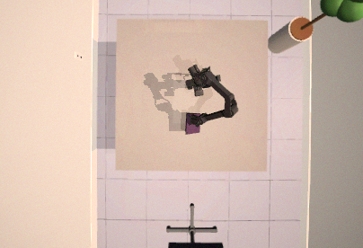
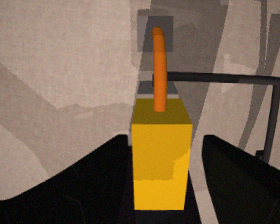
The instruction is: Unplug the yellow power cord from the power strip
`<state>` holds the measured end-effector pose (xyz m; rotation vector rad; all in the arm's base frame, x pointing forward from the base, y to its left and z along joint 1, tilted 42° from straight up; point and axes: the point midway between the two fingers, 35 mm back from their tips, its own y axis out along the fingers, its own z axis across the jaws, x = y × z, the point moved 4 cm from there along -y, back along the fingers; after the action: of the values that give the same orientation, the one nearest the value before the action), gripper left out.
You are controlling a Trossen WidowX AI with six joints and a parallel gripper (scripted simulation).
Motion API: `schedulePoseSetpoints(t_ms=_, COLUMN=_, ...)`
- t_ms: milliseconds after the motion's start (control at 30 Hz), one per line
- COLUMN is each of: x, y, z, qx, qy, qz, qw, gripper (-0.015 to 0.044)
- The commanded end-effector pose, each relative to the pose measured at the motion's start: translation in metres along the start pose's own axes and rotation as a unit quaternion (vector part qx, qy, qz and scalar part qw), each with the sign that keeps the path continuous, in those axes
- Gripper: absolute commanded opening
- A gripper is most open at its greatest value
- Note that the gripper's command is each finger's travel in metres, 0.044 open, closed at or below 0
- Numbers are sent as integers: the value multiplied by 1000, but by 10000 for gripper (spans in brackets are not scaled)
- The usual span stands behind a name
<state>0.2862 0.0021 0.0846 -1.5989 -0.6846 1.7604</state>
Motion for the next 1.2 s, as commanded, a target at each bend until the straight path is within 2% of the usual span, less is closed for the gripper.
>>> schedulePoseSetpoints(t_ms=0, x=-1, y=7, z=2, qx=2, qy=-2, qz=3, qw=1000, gripper=160)
schedulePoseSetpoints(t_ms=200, x=-1, y=8, z=2, qx=2, qy=-2, qz=3, qw=1000, gripper=160)
schedulePoseSetpoints(t_ms=333, x=-1, y=5, z=1, qx=2, qy=0, qz=0, qw=1000, gripper=55)
schedulePoseSetpoints(t_ms=600, x=-1, y=5, z=1, qx=2, qy=0, qz=0, qw=1000, gripper=2)
schedulePoseSetpoints(t_ms=1167, x=23, y=5, z=-1, qx=1, qy=-1, qz=-1, qw=1000, gripper=0)
